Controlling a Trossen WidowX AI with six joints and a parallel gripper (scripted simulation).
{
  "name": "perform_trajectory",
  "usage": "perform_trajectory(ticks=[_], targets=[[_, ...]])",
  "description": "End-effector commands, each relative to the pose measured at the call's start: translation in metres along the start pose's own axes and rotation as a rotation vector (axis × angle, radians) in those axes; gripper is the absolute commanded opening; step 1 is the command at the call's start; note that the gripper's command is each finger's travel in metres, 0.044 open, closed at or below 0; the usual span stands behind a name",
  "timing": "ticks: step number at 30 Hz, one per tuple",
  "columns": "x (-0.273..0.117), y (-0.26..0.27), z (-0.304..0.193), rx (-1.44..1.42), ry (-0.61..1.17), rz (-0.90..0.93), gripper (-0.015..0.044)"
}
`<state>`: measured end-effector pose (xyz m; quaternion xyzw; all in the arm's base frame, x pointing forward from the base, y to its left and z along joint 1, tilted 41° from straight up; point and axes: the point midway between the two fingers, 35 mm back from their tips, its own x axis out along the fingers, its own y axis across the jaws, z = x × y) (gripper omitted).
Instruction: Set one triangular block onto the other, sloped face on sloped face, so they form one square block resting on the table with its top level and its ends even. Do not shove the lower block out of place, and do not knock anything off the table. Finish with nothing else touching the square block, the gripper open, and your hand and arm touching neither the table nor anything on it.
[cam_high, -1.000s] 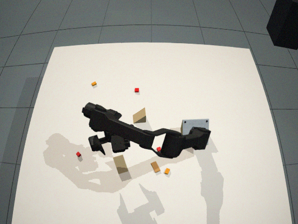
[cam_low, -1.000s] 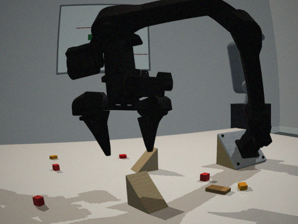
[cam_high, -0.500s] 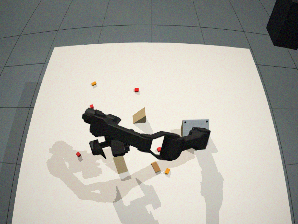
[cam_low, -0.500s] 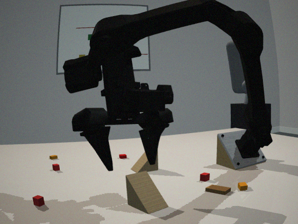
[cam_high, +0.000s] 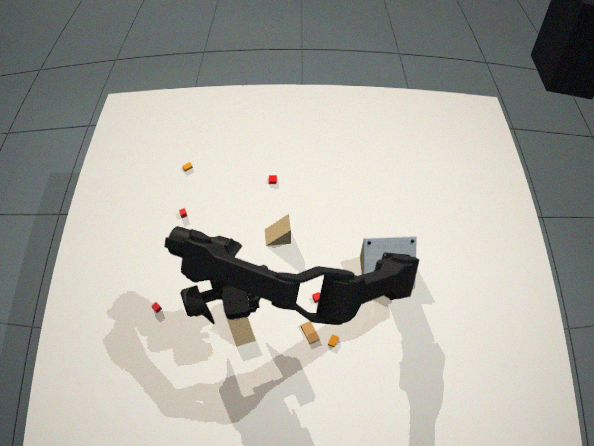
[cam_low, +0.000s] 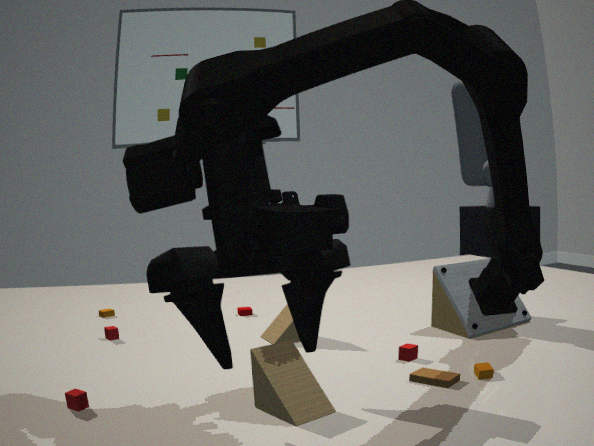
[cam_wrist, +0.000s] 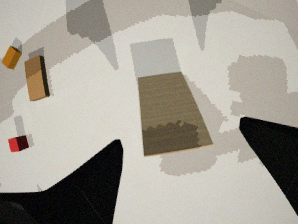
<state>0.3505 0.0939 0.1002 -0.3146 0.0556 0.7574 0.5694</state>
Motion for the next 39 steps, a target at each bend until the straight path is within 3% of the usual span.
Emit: perform_trajectory(ticks=[1,22,31,37,39], targets=[[0.008,0.003,0.0,0.016,-0.014,0.009,0.044],[0.04,0.007,0.002,0.036,-0.053,0.031,0.044],[0.04,0.007,0.002,0.036,-0.053,0.031,0.0204],[0.04,0.007,0.002,0.036,-0.053,0.031,0.0164],[0.04,0.007,0.002,0.036,-0.053,0.031,0.0111]])
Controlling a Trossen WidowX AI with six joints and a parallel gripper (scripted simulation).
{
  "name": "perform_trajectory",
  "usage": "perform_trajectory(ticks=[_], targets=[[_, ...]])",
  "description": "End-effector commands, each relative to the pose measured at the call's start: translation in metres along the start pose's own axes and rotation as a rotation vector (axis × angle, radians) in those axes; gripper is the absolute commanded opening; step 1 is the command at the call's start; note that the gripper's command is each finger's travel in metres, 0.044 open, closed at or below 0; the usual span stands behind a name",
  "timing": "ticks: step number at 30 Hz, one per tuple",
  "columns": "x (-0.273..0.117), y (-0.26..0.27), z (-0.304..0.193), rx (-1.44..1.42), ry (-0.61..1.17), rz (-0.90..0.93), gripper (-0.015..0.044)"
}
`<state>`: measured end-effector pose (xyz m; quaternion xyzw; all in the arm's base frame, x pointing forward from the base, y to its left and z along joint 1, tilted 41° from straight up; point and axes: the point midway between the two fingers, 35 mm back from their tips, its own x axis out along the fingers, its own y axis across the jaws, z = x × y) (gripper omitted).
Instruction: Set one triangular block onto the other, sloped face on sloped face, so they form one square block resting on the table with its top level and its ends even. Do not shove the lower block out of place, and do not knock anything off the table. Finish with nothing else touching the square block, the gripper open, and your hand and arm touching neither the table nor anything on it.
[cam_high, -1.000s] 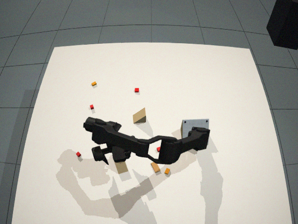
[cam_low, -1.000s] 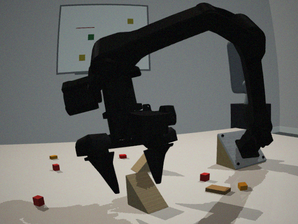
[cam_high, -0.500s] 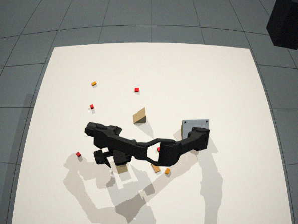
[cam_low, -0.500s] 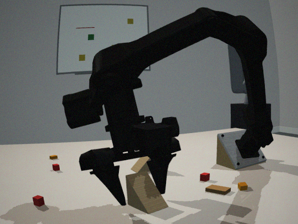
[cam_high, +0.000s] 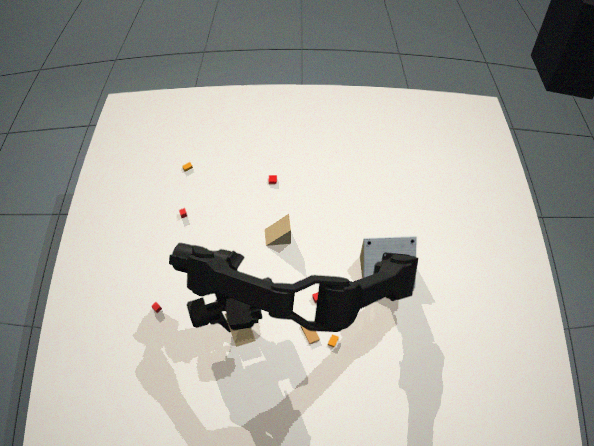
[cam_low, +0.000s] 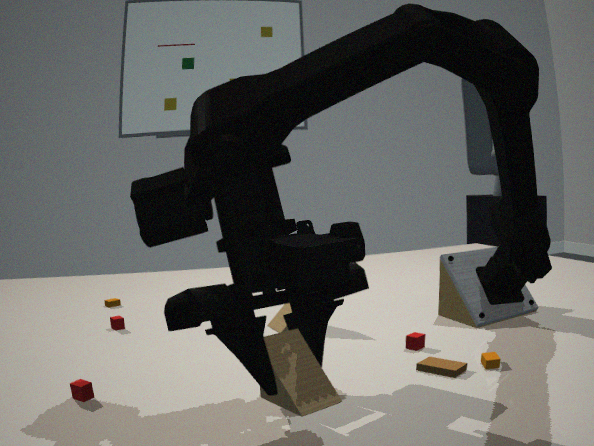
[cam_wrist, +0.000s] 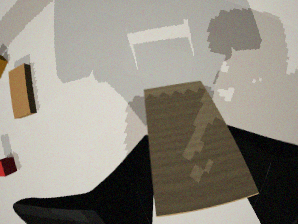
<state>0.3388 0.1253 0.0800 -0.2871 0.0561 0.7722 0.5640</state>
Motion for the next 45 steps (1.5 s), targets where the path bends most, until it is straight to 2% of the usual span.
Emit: perform_trajectory(ticks=[1,4,5,10,45], targets=[[0.001,0.001,0.0,0.009,-0.003,0.002,0.0085],[-0.002,0.0,0.001,0.001,0.0,0.0,0.0006],[-0.003,0.0,0.001,0.0,0.0,0.0,0.0],[-0.003,0.001,0.003,0.007,0.041,0.002,0.0],[-0.004,-0.001,0.062,-0.001,0.949,0.015,0.0]])
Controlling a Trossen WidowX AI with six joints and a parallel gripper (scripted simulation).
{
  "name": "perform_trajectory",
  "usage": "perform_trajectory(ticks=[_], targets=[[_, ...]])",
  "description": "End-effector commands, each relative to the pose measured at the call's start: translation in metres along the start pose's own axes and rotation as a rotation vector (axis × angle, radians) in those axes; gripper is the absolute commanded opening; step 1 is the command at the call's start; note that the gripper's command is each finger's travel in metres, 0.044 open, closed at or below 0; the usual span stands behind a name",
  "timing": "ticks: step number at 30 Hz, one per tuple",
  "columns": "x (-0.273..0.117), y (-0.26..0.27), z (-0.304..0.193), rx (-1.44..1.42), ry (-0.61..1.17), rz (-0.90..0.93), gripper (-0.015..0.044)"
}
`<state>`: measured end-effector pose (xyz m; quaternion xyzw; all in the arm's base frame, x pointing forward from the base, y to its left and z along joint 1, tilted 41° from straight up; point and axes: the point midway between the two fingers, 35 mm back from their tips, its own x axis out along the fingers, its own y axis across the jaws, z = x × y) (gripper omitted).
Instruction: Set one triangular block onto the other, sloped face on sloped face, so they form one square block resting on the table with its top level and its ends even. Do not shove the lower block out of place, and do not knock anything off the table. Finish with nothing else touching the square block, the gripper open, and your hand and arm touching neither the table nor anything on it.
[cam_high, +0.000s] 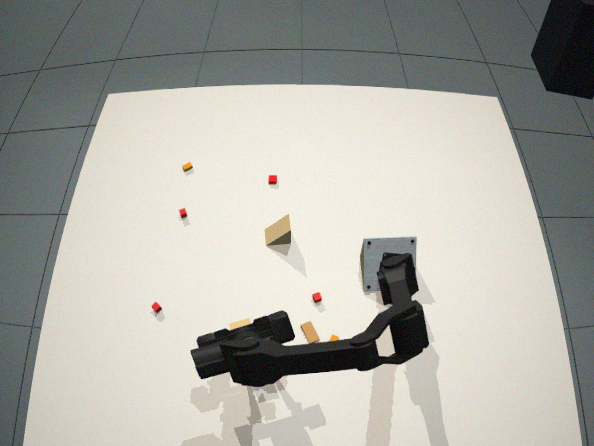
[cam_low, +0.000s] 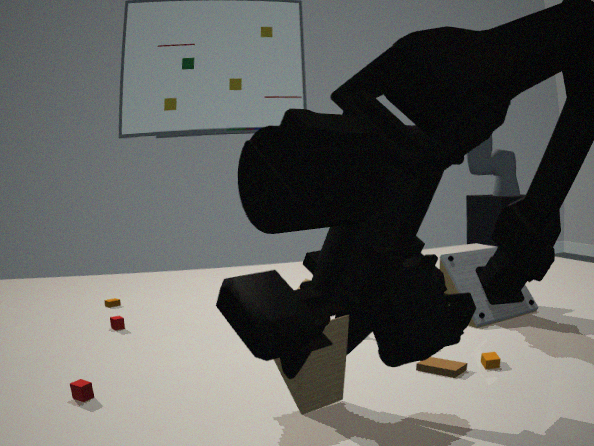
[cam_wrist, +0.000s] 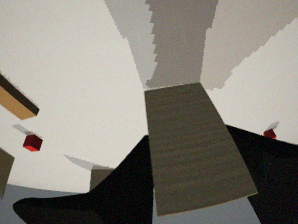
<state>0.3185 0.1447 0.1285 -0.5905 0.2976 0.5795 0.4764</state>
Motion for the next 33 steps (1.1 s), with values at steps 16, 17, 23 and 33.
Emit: perform_trajectory(ticks=[16,17,23,33], targets=[[-0.012,0.0,0.022,-0.001,0.331,-0.005,0.0079],[-0.012,0.0,0.022,-0.001,0.331,-0.005,0.0105],[-0.012,0.0,0.022,-0.001,0.331,-0.005,0.0263],[-0.012,0.0,0.022,-0.001,0.331,-0.005,0.044]])
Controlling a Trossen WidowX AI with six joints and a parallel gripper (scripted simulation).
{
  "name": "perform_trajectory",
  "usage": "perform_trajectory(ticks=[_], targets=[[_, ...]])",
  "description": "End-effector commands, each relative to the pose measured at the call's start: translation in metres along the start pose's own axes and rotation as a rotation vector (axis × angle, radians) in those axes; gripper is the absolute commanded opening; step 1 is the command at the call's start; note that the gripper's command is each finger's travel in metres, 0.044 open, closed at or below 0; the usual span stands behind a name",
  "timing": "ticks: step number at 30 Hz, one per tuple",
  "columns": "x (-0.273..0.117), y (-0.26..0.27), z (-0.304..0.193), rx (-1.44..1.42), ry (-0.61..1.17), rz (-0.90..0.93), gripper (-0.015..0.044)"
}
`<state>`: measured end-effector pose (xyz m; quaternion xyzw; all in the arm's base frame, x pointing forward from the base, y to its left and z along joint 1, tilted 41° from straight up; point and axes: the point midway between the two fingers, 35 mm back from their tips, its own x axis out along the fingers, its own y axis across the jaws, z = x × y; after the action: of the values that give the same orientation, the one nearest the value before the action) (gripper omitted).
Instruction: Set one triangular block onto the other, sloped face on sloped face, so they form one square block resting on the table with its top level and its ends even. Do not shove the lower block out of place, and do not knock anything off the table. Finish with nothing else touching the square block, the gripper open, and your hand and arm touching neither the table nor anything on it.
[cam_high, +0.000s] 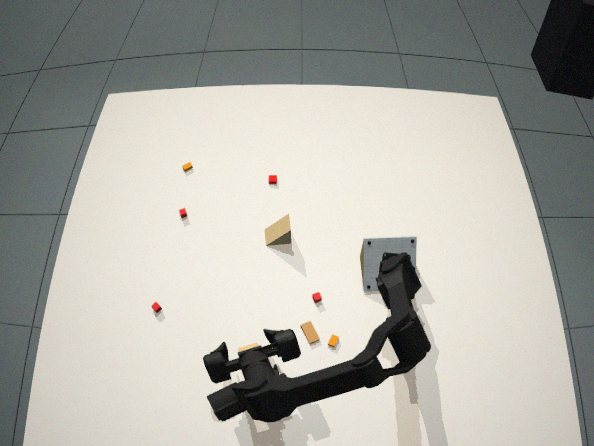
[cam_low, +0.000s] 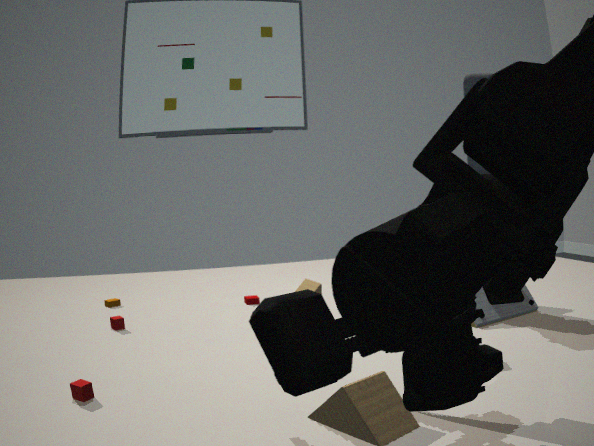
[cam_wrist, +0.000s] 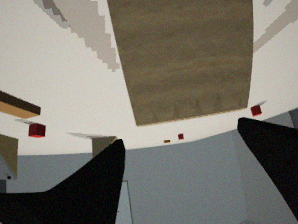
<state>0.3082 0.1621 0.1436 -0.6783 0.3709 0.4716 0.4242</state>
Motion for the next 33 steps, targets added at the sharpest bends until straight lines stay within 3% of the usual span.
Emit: perform_trajectory(ticks=[1,7,13,18,26,33], targets=[[0.001,0.001,0.0,-0.006,-0.001,0.002,0.044],[-0.006,-0.001,-0.008,-0.005,0.0,0.002,0.044],[-0.061,0.0,-0.075,-0.002,0.006,0.001,0.044],[-0.061,-0.001,-0.077,0.024,0.012,-0.011,0.044],[-0.114,0.0,0.028,0.011,-0.105,-0.016,0.044],[-0.111,0.001,0.039,0.01,-0.114,-0.014,0.044]])
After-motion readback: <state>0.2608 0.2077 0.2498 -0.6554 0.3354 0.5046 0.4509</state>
